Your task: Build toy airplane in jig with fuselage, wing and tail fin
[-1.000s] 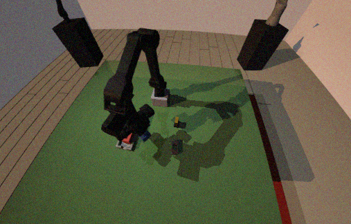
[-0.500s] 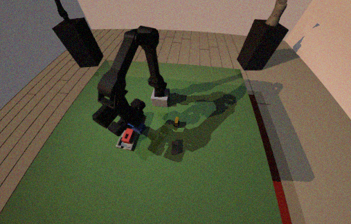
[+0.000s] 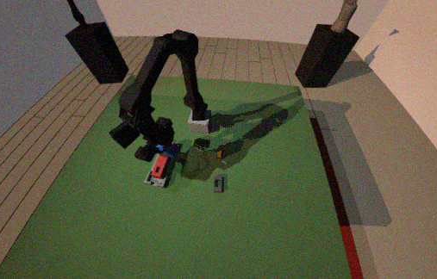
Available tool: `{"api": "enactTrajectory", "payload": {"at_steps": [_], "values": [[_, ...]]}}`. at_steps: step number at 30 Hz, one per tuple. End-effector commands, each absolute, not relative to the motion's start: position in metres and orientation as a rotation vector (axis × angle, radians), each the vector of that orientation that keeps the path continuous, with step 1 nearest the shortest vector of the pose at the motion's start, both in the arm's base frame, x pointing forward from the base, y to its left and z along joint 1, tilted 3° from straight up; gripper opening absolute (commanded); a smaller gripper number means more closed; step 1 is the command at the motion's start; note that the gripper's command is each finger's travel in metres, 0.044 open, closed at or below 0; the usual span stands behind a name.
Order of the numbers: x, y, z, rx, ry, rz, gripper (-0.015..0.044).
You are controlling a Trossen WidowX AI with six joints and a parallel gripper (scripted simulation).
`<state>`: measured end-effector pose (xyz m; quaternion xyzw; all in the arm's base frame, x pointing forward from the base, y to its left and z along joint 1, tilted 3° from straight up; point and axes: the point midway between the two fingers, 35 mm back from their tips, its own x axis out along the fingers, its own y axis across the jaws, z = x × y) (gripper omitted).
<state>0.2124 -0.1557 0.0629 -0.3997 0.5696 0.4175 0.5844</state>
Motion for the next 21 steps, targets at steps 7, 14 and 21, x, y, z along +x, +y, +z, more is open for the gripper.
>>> {"api": "enactTrajectory", "payload": {"at_steps": [7,14,21], "values": [[0.1961,-0.1638,0.0581,-1.008,1.294,1.049,0.0079],[0.1961,-0.1637,0.0581,-1.008,1.294,1.049,0.0195],[0.1961,-0.1637,0.0581,-1.008,1.294,1.049,0.0195]]}}
